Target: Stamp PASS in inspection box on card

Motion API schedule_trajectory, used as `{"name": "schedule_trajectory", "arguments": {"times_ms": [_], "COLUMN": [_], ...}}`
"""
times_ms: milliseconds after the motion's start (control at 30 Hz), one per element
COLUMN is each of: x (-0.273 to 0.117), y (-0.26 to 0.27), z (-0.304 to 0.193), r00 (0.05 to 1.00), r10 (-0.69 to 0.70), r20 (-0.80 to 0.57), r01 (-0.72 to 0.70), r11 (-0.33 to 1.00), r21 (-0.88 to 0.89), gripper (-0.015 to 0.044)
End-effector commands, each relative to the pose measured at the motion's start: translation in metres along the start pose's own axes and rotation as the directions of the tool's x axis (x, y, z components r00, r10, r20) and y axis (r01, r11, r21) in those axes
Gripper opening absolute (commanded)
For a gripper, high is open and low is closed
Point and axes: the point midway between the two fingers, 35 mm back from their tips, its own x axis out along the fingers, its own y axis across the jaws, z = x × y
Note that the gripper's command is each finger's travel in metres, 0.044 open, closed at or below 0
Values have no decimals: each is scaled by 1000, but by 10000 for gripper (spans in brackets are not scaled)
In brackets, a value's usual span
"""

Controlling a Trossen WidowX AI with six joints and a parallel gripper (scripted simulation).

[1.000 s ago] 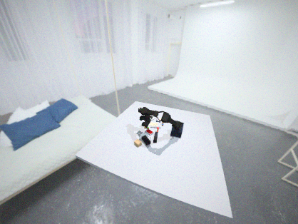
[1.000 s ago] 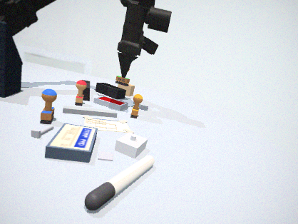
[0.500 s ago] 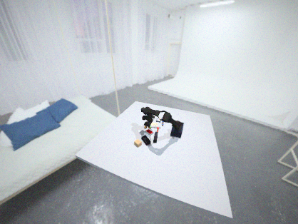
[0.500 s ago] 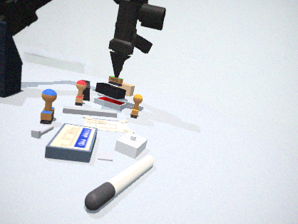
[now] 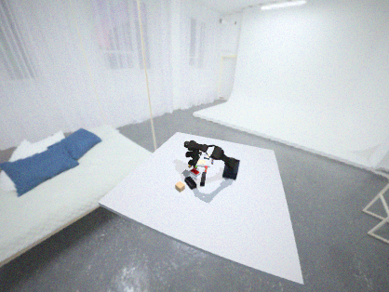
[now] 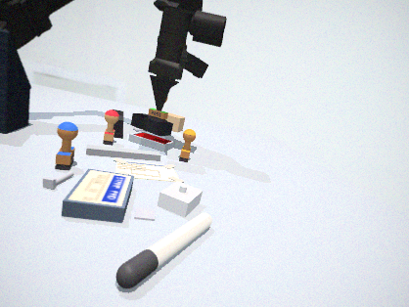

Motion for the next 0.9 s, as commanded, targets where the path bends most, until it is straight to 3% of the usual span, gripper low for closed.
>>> {"name": "schedule_trajectory", "arguments": {"times_ms": [0,867], "x": [3,20], "y": [0,0], "z": [0,0], "r00": [1000,1000], "r10": [2,2], "r20": [1,1], "r01": [-2,-2], "r11": [1000,1000], "r21": [4,2], "gripper": [0,0]}}
